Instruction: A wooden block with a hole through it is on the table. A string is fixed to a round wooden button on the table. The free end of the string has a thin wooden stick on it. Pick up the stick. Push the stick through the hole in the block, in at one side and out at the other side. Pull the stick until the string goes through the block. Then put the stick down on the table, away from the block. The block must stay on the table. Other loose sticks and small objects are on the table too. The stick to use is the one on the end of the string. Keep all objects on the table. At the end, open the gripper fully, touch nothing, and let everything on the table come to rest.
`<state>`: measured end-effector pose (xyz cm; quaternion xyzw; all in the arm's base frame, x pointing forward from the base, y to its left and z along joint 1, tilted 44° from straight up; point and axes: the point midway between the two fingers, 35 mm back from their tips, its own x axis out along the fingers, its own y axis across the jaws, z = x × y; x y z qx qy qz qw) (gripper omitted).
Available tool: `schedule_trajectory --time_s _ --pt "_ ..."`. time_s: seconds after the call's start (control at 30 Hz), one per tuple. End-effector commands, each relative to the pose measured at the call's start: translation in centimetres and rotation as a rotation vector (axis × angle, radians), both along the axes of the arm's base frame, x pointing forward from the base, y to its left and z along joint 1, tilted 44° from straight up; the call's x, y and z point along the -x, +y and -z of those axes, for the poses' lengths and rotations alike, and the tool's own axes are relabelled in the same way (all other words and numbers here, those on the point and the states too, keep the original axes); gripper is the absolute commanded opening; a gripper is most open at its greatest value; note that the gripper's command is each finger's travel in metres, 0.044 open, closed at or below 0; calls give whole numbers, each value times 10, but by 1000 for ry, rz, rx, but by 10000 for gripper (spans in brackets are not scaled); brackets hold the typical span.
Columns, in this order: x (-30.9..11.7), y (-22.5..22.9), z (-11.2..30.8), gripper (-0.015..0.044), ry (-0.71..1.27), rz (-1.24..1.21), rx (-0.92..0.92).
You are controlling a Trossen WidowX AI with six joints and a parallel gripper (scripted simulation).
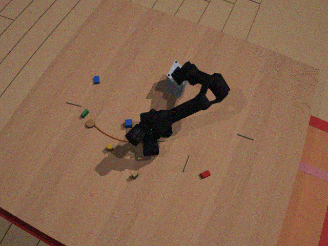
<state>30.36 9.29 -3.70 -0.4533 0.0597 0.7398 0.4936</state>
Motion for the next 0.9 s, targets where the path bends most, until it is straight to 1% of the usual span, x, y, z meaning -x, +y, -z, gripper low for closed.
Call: schedule_trajectory --time_s 0.0,0.87 --pt "0 0 0 0 0 0 0" --pt "-5 -22 -22 0 -1 0 3"
